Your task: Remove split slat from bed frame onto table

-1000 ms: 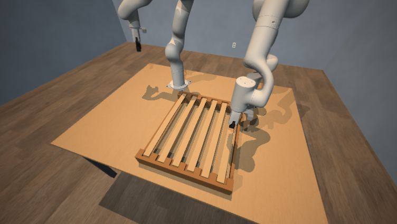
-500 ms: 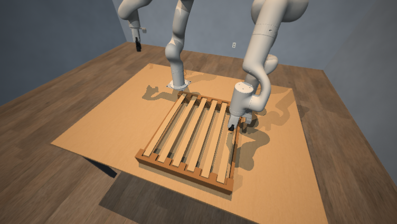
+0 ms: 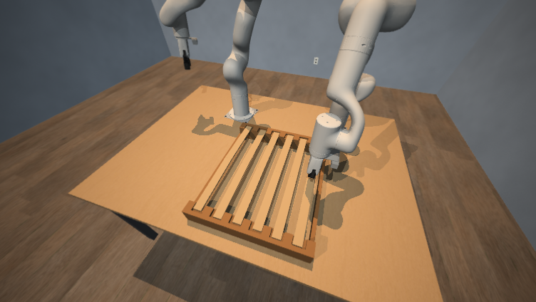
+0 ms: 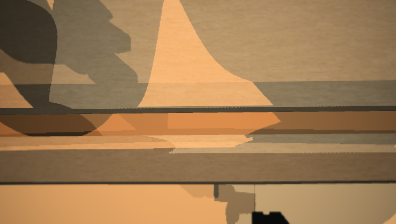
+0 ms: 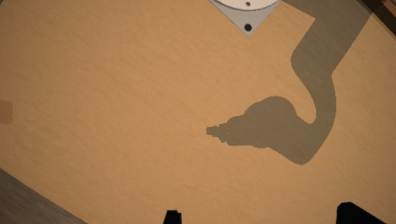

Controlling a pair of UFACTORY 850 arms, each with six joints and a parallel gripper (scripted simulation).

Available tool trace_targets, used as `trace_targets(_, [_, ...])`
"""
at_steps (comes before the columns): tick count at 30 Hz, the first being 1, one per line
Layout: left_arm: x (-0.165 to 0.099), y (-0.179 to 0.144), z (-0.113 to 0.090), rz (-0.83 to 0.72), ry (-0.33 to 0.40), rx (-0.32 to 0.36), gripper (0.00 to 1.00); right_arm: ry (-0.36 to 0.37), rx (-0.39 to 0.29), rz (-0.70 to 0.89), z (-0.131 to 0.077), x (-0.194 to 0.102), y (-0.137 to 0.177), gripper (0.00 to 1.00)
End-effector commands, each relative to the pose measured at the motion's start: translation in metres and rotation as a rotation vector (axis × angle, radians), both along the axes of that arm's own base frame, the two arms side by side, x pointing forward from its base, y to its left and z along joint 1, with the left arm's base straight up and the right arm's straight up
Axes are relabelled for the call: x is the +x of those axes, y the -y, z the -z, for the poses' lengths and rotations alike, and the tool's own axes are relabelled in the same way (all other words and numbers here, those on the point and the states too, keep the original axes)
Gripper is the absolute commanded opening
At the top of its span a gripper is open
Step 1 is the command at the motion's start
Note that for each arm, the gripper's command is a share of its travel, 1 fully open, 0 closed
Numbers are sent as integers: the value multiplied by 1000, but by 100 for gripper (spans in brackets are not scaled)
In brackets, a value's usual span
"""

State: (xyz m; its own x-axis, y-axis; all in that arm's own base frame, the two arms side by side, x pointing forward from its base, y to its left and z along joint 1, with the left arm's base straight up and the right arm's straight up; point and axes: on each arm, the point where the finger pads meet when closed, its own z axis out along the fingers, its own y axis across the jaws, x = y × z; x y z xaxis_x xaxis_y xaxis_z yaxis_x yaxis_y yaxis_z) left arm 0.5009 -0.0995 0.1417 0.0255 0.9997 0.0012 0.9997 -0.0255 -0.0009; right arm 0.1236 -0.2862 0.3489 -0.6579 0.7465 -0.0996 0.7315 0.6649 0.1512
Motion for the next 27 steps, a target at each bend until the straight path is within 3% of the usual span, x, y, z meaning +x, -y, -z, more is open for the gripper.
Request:
trace_targets(1, [1, 0, -1, 0, 2, 0, 0, 1, -2, 0, -1, 0, 1, 100])
trace_targets(4, [1, 0, -1, 0, 2, 0, 0, 1, -2, 0, -1, 0, 1, 100])
trace_targets(5, [1, 1, 9, 0, 2, 0, 0, 1, -2, 0, -1, 0, 1, 100])
trace_targets(21, [1, 1, 9, 0, 2, 0, 0, 1, -2, 0, -1, 0, 1, 100])
trace_targets(22, [0, 0, 19, 0, 2, 0, 0, 1, -2, 0, -1, 0, 1, 100])
trace_targets(27, [0, 0, 19, 0, 2, 0, 0, 1, -2, 0, -1, 0, 1, 100])
